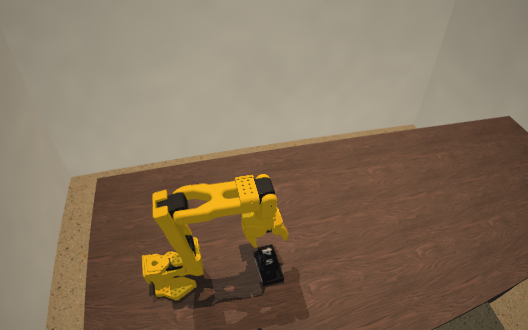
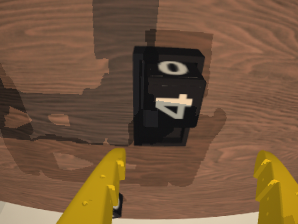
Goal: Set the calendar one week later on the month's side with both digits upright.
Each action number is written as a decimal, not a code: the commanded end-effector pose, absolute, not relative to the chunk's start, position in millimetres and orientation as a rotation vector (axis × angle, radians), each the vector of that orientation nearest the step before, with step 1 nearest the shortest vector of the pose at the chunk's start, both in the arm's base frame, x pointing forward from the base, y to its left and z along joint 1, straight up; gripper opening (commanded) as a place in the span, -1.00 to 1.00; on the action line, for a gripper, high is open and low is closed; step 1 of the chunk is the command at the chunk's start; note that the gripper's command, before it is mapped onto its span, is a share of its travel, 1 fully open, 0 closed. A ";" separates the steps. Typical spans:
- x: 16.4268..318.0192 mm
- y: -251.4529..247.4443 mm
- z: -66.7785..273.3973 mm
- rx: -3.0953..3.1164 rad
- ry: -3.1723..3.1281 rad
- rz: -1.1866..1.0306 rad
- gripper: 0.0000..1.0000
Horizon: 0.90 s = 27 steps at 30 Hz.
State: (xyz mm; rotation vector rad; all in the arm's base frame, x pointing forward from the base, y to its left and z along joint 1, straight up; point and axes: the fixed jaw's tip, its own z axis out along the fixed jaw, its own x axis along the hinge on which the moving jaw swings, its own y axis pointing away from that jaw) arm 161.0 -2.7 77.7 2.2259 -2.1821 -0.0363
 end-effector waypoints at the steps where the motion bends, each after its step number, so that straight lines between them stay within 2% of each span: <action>1: 166.6 -2.7 87.3 2.265 -2.207 0.035 -0.29; 9: 168.3 -2.7 95.7 2.294 -2.236 0.107 -0.29; 27: 166.2 -2.7 152.6 2.454 -2.392 0.636 -0.30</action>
